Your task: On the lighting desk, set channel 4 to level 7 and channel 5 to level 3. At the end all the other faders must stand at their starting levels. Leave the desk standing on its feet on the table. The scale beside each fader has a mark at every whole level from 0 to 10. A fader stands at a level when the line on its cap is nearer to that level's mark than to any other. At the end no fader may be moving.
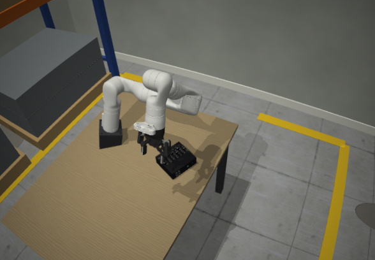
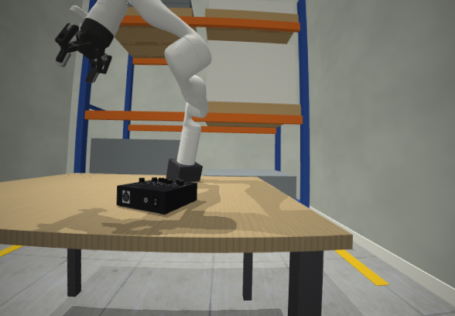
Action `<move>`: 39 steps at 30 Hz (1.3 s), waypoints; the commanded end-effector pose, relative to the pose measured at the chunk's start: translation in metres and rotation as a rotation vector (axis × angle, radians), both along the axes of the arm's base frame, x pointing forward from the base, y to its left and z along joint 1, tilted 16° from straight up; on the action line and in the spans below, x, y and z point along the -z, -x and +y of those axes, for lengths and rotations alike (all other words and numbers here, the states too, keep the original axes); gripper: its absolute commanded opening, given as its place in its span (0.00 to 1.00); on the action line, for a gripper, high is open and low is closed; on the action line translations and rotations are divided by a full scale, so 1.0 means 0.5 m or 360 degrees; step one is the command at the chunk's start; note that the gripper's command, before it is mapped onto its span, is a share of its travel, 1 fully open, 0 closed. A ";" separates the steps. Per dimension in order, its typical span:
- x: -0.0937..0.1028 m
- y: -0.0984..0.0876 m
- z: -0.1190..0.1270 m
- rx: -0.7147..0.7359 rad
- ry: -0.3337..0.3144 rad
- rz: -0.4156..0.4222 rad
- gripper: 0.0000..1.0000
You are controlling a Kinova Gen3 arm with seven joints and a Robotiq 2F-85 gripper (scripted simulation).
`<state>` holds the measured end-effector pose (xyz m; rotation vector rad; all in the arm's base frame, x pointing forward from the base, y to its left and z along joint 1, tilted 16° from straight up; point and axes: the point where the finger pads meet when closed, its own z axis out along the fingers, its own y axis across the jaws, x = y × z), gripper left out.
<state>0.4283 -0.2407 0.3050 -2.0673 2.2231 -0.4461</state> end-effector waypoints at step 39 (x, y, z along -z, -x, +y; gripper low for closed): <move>0.070 -0.013 0.143 -0.0096 -0.0148 -0.0016 1.00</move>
